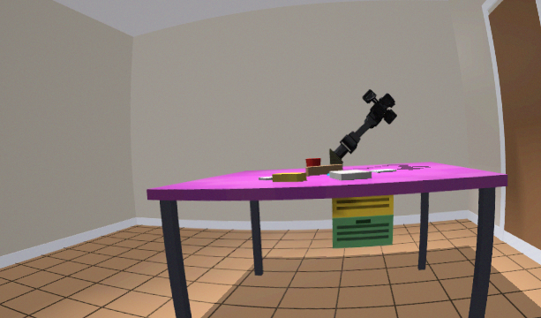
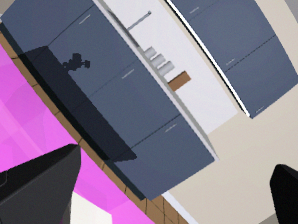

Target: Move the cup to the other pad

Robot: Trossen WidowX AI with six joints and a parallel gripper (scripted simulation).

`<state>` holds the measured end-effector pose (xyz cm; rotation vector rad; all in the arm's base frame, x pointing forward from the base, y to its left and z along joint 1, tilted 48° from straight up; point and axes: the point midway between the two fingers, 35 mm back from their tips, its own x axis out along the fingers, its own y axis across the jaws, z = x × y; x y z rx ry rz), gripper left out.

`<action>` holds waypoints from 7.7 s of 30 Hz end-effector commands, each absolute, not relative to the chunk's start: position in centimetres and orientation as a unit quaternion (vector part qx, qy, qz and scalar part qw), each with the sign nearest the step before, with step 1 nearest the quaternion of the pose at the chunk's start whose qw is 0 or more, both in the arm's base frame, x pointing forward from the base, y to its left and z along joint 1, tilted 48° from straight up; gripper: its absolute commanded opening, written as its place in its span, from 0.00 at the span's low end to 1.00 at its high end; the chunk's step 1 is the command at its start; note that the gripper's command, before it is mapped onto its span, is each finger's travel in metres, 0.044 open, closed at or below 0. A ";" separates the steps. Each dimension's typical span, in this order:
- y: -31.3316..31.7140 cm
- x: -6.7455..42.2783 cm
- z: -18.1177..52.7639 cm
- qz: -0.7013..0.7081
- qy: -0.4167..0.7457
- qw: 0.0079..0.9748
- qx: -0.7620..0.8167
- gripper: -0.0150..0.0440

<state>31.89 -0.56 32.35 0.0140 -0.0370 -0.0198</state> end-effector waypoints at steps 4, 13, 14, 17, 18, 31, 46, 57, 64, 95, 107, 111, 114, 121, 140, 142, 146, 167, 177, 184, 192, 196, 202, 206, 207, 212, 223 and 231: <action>-2.2 34.1 28.0 -0.016 0.080 0.994 -0.075 0.75; -9.2 34.5 11.7 0.096 0.402 0.878 -0.242 0.50; -9.9 33.9 10.0 0.119 0.429 0.861 -0.245 0.50; -11.5 31.5 5.6 0.197 0.494 0.812 -0.241 0.50; -11.8 30.7 4.3 0.226 0.509 0.797 -0.235 0.50; -10.2 20.2 -3.5 0.571 0.432 0.694 -0.075 0.50; -9.6 20.3 -4.2 0.571 0.432 0.694 -0.074 0.50; -8.4 20.3 -5.5 0.571 0.431 0.694 -0.074 0.50; -7.5 20.3 -6.3 0.571 0.431 0.694 -0.074 0.50; -5.8 20.1 -7.9 0.573 0.430 0.694 -0.077 0.27; -7.6 20.3 -6.4 0.572 0.431 0.694 -0.076 0.25; -8.7 20.4 -5.4 0.572 0.431 0.694 -0.076 0.25; -9.4 20.4 -4.7 0.572 0.431 0.694 -0.075 0.25; -10.6 20.3 -3.2 0.572 0.431 0.694 -0.074 0.25; -10.4 20.3 -3.3 0.571 0.432 0.694 -0.070 0.25; -10.4 20.3 -3.3 0.571 0.432 0.694 -0.070 0.25; -10.1 20.7 -3.0 0.571 0.432 0.694 -0.071 0.25; -7.6 24.6 -0.4 0.572 0.431 0.695 -0.074 0.25; -6.3 26.7 0.9 0.572 0.430 0.695 -0.073 0.25; -5.4 28.2 1.9 0.572 0.430 0.695 -0.073 0.25; -4.5 29.8 3.1 0.572 0.429 0.695 -0.073 0.25; -4.1 30.6 3.6 0.572 0.429 0.695 -0.073 0.25; -3.5 31.6 4.4 0.572 0.429 0.695 -0.073 0.25; -3.1 32.3 4.9 0.573 0.428 0.695 -0.073 0.25; -3.0 32.5 5.0 0.573 0.428 0.695 -0.073 0.25; -2.7 32.6 5.0 0.573 0.428 0.695 -0.073 0.25; -1.7 32.6 4.0 0.573 0.428 0.695 -0.073 0.25; -0.9 32.7 3.3 0.573 0.428 0.695 -0.073 0.25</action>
